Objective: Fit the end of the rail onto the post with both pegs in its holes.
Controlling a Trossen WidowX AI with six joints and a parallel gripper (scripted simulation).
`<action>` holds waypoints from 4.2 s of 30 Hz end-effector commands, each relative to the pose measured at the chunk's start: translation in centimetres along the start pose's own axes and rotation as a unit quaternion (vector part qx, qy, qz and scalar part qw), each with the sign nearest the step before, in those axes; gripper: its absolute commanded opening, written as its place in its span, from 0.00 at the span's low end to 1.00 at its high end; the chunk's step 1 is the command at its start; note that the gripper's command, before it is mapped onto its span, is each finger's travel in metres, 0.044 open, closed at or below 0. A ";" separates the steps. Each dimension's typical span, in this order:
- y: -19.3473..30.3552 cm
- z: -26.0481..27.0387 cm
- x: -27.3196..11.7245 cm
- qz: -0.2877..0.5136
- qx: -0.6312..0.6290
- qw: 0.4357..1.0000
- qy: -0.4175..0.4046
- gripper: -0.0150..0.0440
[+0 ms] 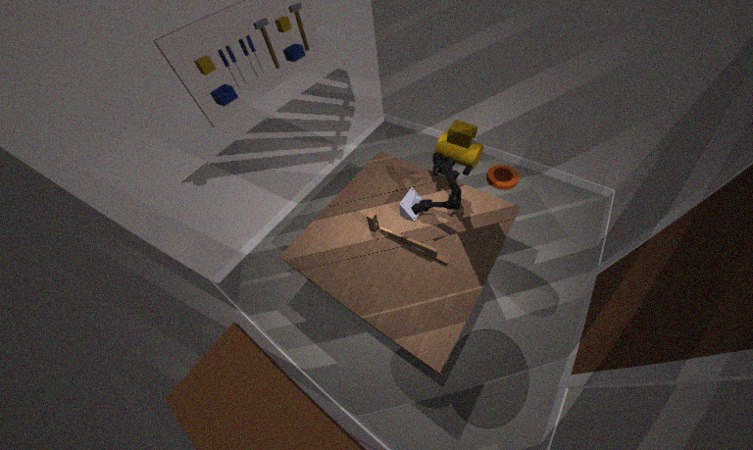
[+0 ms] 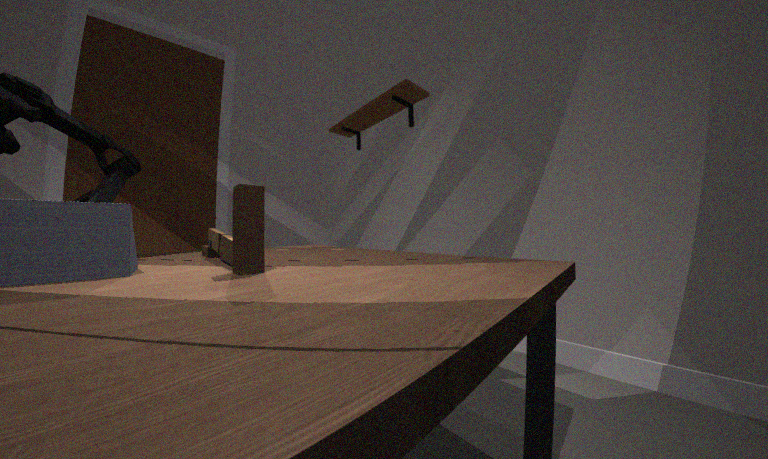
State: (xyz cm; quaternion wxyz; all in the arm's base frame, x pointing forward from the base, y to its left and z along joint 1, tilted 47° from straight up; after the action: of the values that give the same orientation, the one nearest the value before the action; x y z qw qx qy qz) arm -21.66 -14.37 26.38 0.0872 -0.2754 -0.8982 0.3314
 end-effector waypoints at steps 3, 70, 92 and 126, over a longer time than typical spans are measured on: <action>-0.1 0.6 -0.6 -0.001 -0.022 1.000 -0.021 1.00; 40.7 -3.5 -38.8 -0.474 -0.435 -0.749 -0.156 1.00; 43.7 -2.9 -37.1 -0.475 -0.435 -0.749 -0.156 1.00; 45.9 -2.4 -35.5 -0.474 -0.434 -0.750 -0.157 0.37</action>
State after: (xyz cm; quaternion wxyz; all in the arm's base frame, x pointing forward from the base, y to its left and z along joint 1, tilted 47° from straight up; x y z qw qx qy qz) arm 28.86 -3.85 -0.35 0.1657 -0.6468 -0.3872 0.6358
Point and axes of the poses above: the point midway between the two fingers, 35 mm back from their tips, its own x axis out along the fingers, its own z axis across the jaws, y = z × x, the point moved 5 cm from there along -x, back along the fingers, and after that the axes turned 7 degrees about -x, right-handed, at the moved point
